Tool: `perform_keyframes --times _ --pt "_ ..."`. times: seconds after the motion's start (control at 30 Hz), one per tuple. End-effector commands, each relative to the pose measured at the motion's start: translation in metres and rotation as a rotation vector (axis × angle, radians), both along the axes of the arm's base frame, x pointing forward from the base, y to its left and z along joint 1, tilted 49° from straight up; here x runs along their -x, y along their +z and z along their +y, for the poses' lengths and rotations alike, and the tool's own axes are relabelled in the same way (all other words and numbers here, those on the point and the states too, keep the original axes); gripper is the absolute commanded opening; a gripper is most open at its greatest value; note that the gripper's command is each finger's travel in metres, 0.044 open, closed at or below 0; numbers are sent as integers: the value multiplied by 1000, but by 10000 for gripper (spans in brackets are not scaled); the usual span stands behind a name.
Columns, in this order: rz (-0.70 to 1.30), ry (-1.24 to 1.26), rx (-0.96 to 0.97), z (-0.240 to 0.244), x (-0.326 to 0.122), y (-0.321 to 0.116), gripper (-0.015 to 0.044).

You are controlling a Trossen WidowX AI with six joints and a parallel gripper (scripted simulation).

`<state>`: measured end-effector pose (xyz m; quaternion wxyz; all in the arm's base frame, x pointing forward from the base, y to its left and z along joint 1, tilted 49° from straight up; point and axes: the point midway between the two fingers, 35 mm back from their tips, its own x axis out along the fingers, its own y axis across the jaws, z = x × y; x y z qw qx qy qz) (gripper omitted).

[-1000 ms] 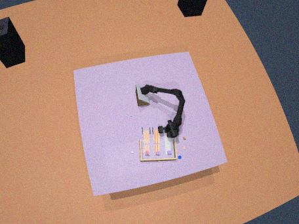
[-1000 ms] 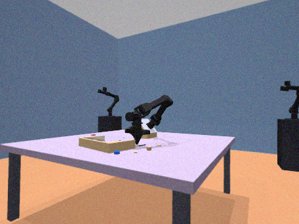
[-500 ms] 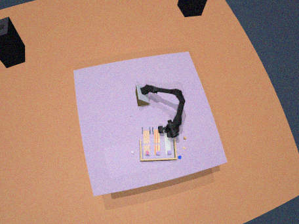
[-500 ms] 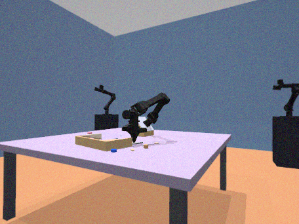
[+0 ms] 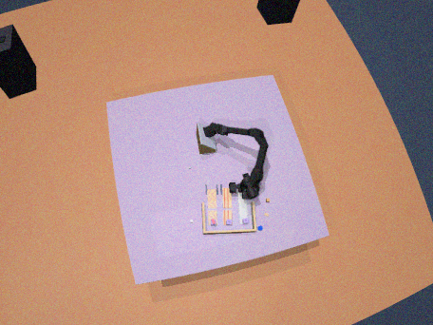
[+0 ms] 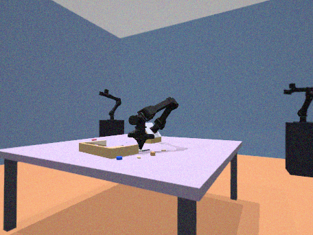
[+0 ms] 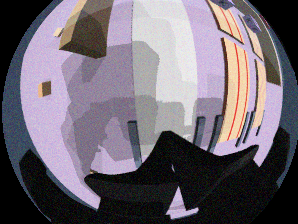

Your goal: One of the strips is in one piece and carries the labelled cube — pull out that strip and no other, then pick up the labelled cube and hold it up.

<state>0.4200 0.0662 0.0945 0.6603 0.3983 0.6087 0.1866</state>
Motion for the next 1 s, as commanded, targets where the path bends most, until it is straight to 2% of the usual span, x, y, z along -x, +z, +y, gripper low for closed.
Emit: perform_keyframes --times 0.0,0.97 --pt "14 2 -1 4 8 -2 0" --pt "16 2 -2 19 50 0 0"
